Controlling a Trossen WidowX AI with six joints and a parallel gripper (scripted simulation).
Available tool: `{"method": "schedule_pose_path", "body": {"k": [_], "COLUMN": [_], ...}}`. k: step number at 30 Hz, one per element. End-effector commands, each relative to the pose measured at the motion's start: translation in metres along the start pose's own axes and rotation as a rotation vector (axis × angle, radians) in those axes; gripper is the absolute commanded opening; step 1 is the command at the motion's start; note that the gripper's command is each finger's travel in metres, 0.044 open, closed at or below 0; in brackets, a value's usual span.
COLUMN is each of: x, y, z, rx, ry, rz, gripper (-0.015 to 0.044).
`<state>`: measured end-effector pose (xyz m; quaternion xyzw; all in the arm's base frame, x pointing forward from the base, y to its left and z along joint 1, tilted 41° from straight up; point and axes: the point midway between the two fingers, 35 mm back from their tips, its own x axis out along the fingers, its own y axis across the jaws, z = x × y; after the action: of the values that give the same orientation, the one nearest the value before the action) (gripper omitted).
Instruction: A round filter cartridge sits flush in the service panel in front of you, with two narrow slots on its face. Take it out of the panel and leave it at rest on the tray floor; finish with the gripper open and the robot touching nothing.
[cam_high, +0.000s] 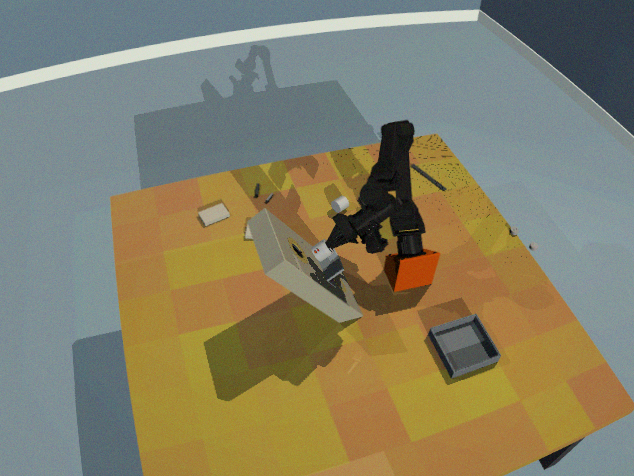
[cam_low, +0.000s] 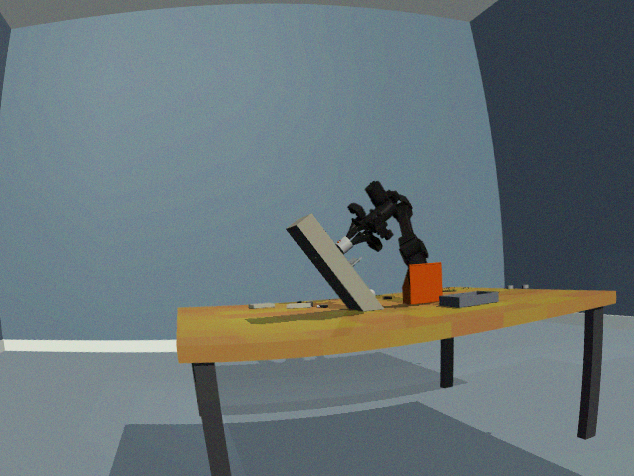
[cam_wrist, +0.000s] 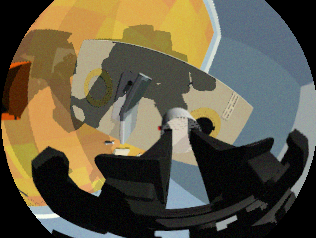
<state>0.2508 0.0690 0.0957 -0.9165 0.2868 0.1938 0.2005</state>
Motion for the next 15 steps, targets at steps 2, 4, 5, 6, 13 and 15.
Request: {"method": "schedule_pose_path", "body": {"k": [2,4,5,6,13,15], "x": [0.0020,0.0026,0.0027,0.0022,0.0022,0.0022], "y": [0.0160,0.0204,0.0210,0.0157,0.0157,0.0157], "z": [0.0067,0.0087,0.0090,0.0074,0.0074,0.0074], "rx": [0.009,0.009,0.009,-0.003,-0.003,-0.003], "ry": [0.005,0.005,0.005,0.000,0.000,0.000], "rz": [-0.003,-0.003,-0.003,0.002,0.002,0.002], "gripper": [0.0000,0.0000,0.0000,0.0026,0.0107,0.0107]}}
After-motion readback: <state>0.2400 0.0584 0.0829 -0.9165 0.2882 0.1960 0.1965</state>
